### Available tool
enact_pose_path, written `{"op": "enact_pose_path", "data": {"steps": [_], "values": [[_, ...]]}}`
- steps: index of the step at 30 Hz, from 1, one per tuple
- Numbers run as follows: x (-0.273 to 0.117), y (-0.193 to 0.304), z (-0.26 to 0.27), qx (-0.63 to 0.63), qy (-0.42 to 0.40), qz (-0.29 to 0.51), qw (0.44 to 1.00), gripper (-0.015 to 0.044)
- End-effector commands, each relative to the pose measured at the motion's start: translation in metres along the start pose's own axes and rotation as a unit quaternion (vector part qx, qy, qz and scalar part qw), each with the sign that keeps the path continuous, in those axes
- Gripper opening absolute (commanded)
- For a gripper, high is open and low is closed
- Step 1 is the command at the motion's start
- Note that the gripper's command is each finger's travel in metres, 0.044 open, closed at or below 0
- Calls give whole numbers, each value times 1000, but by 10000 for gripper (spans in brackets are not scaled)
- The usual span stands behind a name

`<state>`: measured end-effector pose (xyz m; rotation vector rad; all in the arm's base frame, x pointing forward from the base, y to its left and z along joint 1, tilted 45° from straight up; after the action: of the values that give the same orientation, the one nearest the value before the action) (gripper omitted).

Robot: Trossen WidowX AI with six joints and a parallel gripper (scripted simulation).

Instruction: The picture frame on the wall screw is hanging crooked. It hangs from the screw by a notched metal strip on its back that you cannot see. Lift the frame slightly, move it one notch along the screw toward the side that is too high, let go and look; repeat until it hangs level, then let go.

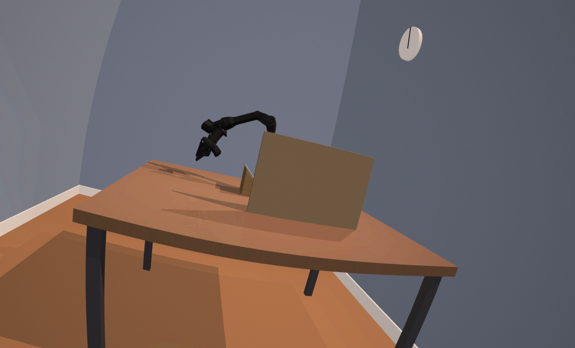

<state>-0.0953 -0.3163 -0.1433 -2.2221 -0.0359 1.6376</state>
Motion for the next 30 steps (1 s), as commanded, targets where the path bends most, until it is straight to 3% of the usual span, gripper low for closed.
{"op": "enact_pose_path", "data": {"steps": [1,6,18,30], "values": [[-2,1,-2,-4,-1,3,1000,374],[-44,7,-67,-113,-9,85,990,260],[-122,-46,-207,-359,0,239,902,260],[-174,-177,-323,-613,63,380,690,260]]}}
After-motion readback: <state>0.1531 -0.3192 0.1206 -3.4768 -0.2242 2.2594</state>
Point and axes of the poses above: the point midway between the two fingers, 35 mm back from their tips, its own x axis out along the fingers, its own z axis across the jaws, y = z × x, the point moved 3 cm from there along -x, back along the fingers, and after that the axes turned 5 degrees about x, right-handed, at the moved point
